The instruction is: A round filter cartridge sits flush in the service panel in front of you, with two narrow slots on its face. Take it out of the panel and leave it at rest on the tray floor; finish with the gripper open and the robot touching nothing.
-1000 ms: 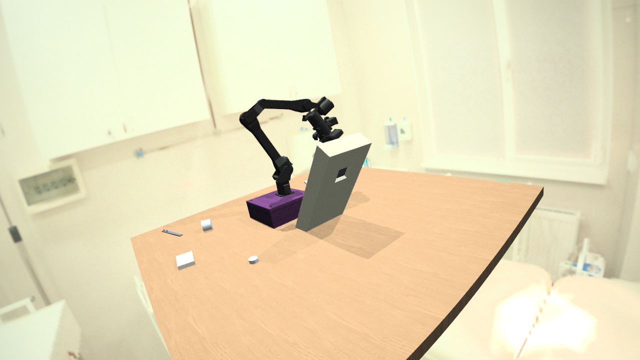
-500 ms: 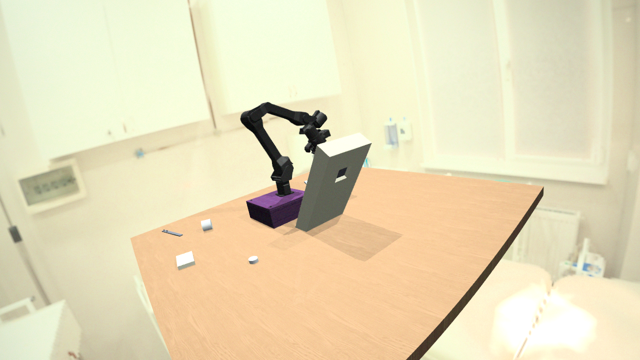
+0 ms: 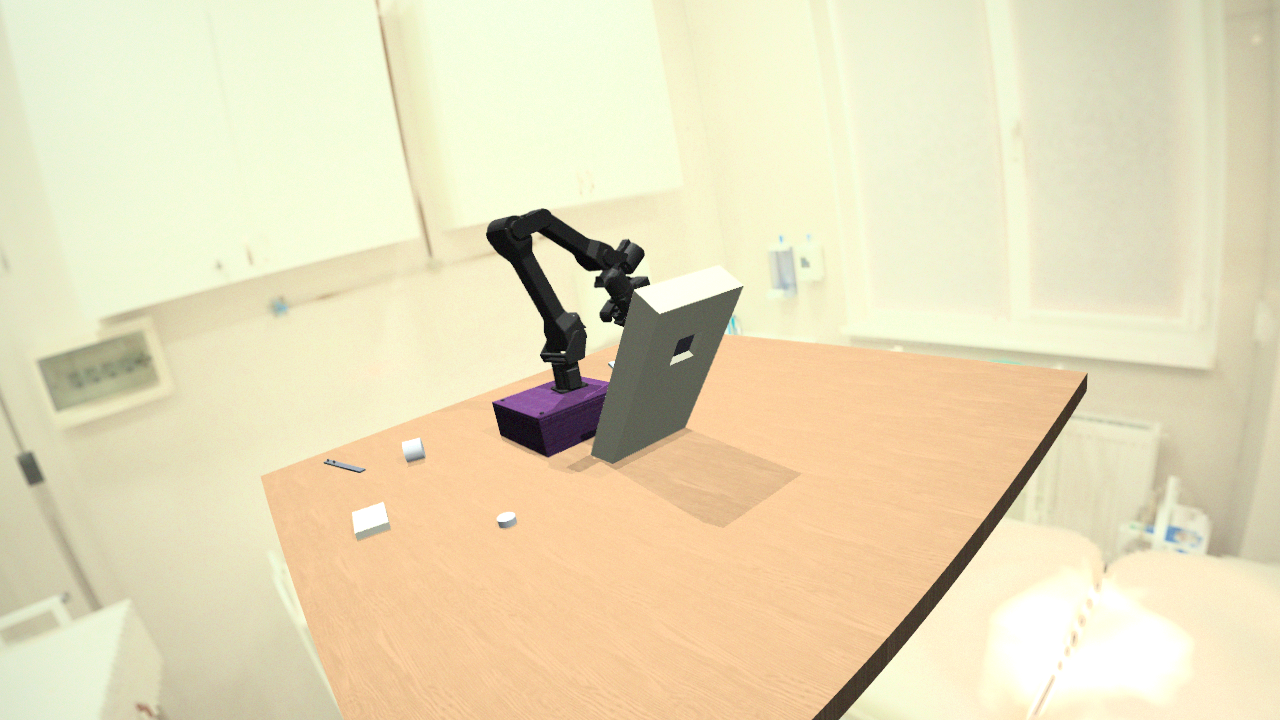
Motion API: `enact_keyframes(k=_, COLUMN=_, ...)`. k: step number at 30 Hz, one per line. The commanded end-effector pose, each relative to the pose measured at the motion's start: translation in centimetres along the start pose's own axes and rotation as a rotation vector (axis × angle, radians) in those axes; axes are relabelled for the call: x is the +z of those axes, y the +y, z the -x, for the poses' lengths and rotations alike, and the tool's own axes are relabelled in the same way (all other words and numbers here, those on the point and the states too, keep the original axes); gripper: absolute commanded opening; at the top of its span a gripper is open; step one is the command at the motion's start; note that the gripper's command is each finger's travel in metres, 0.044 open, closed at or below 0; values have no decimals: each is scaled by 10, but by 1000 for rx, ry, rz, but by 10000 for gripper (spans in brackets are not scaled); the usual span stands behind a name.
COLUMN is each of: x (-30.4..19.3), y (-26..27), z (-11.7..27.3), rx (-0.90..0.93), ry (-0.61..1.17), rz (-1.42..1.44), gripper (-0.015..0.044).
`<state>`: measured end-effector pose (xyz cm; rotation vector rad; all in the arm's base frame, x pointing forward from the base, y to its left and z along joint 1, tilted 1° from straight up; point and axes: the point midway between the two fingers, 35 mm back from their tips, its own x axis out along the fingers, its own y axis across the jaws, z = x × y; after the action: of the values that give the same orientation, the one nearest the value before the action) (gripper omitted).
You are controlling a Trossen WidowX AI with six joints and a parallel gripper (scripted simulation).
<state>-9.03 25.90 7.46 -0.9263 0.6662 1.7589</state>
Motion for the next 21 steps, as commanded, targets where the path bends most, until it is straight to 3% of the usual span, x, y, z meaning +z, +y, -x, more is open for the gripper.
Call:
enact_keyframes(k=1, x=-12, y=0, z=-18, rx=-3, ry=15, rz=-2, gripper=0)
enact_keyframes(k=14, x=-39, y=-1, z=-53, rx=-3, ry=16, rz=-2, gripper=0)
enact_keyframes(k=21, x=-37, y=0, z=-50, rx=2, ry=21, rz=1, gripper=184)
